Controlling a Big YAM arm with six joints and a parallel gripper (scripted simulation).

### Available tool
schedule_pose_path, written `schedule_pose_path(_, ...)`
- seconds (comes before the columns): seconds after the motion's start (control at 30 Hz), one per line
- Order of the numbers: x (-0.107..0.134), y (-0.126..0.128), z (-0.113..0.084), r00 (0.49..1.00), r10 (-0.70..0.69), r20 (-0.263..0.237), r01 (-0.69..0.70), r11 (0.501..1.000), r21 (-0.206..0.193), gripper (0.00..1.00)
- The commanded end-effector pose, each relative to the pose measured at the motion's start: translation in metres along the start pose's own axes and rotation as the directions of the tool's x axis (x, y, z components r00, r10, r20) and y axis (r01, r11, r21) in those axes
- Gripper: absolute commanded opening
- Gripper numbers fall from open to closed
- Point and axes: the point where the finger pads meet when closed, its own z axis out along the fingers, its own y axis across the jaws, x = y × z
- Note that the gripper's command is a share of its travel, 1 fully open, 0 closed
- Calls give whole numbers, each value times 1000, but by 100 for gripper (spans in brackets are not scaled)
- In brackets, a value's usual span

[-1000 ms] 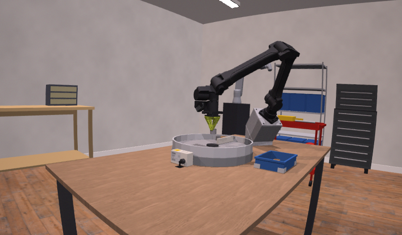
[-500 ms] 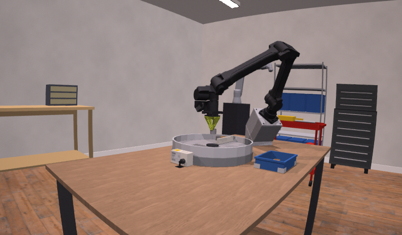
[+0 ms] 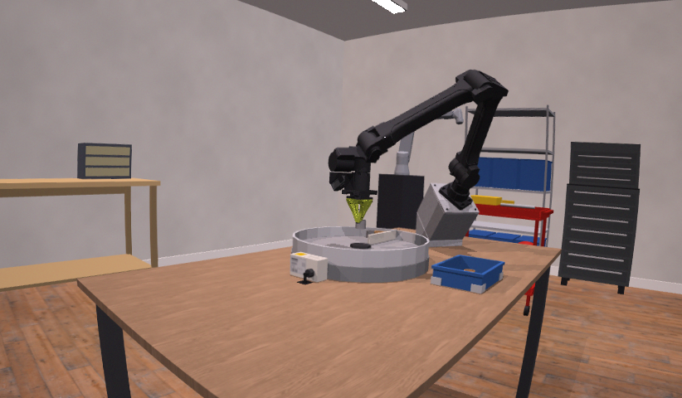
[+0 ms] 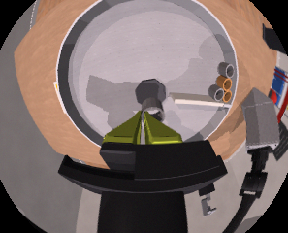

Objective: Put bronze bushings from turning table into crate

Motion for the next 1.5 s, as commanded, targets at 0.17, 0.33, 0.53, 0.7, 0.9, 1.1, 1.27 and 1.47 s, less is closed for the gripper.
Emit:
schedule_pose_path(0.17,-7,15,-4,1000,2,27,-1,999,-47,0)
schedule_pose_path(0.33,-4,16,-4,1000,-2,22,3,999,-41,0)
schedule_pose_path(0.53,-4,16,-4,1000,-2,22,3,999,-41,0)
schedule_pose_path(0.7,-4,16,-4,1000,-2,22,3,999,-41,0)
schedule_pose_path(0.9,-4,16,-4,1000,-2,22,3,999,-41,0)
schedule_pose_path(1.1,-4,16,-4,1000,-2,22,3,999,-41,0)
schedule_pose_path(1.27,-4,16,-4,1000,-3,22,4,999,-40,0)
schedule_pose_path(1.47,4,21,-1,1000,-13,18,14,999,-35,0)
